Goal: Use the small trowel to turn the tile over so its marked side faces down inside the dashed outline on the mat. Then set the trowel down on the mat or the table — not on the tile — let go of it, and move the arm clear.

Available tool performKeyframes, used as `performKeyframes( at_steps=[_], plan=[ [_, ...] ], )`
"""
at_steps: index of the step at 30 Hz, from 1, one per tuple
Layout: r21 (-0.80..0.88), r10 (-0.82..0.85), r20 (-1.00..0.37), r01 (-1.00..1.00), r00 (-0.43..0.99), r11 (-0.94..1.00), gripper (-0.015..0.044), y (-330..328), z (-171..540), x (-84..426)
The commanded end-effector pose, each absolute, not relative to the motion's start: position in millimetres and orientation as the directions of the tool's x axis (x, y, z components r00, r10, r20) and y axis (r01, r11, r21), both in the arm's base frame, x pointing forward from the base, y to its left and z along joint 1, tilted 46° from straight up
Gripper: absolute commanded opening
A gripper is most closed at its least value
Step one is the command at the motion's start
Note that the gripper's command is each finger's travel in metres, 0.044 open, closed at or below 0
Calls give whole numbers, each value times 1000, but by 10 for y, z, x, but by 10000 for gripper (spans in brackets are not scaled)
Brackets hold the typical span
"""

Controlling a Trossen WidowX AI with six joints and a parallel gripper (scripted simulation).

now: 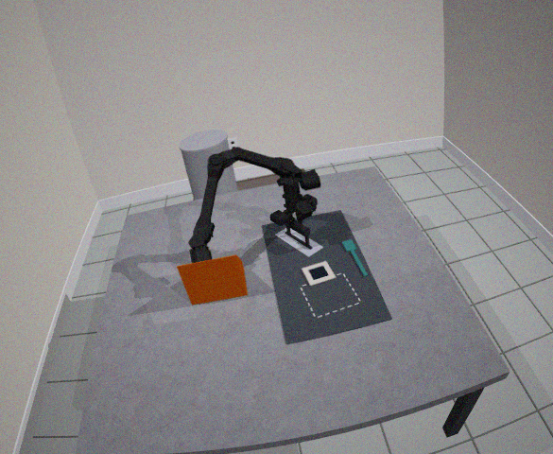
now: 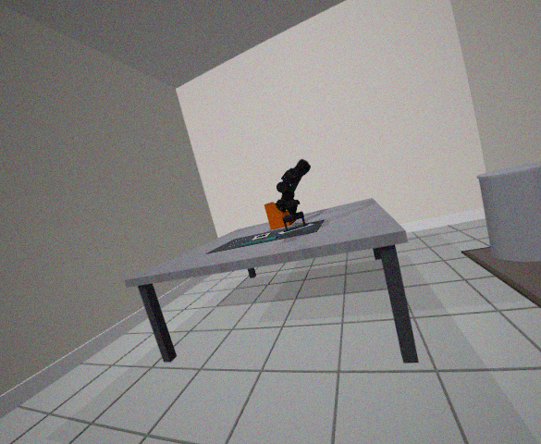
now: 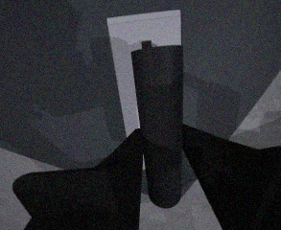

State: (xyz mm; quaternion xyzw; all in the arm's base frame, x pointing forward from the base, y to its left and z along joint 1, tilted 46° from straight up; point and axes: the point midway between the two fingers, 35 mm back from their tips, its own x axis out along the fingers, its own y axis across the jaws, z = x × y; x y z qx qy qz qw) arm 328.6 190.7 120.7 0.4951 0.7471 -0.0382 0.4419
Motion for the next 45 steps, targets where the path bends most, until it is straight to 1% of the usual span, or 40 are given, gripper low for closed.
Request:
performKeyframes(
  at_steps=[1,19,32,45],
  plan=[
    [379,706,-699,776,-118,505,130,1906,1204,3289],
    [367,706,-699,787,-118,495,130,1906,1204,3289],
    [114,706,-699,955,-118,273,130,1906,1204,3289],
    [-159,706,-699,987,-118,8,130,1905,1204,3289]
  ],
)
